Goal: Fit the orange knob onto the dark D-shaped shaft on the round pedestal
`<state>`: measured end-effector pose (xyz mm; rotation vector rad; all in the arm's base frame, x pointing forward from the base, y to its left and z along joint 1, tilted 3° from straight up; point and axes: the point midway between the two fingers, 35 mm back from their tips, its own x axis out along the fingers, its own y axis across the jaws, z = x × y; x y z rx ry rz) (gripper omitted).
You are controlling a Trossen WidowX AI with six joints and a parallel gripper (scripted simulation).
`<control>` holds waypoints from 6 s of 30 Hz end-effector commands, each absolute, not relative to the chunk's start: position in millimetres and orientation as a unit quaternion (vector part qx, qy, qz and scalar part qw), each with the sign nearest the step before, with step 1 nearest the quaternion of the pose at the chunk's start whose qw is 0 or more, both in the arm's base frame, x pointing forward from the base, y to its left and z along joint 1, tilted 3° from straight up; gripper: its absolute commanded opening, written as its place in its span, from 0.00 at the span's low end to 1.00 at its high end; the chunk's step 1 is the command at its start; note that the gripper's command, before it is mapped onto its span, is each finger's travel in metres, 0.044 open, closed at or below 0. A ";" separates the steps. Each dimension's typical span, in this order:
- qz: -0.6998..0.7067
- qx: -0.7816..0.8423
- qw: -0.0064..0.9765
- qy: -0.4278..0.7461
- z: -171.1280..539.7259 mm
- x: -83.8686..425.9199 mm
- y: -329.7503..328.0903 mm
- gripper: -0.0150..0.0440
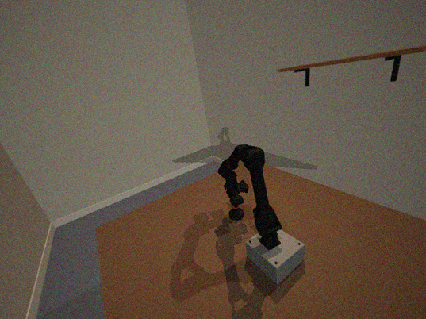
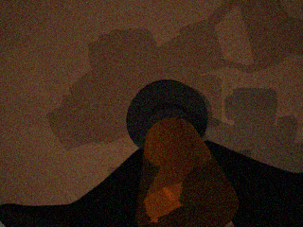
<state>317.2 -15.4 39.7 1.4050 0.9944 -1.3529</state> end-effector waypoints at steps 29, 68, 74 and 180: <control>-0.590 0.616 0.394 0.342 39.8 320.0 -15.8 0.25; -0.622 0.654 0.328 0.278 40.4 319.1 -15.8 0.25; -0.622 0.654 0.328 0.278 40.1 317.6 -15.7 0.25; -0.653 0.691 0.240 0.195 40.1 317.1 -15.9 0.25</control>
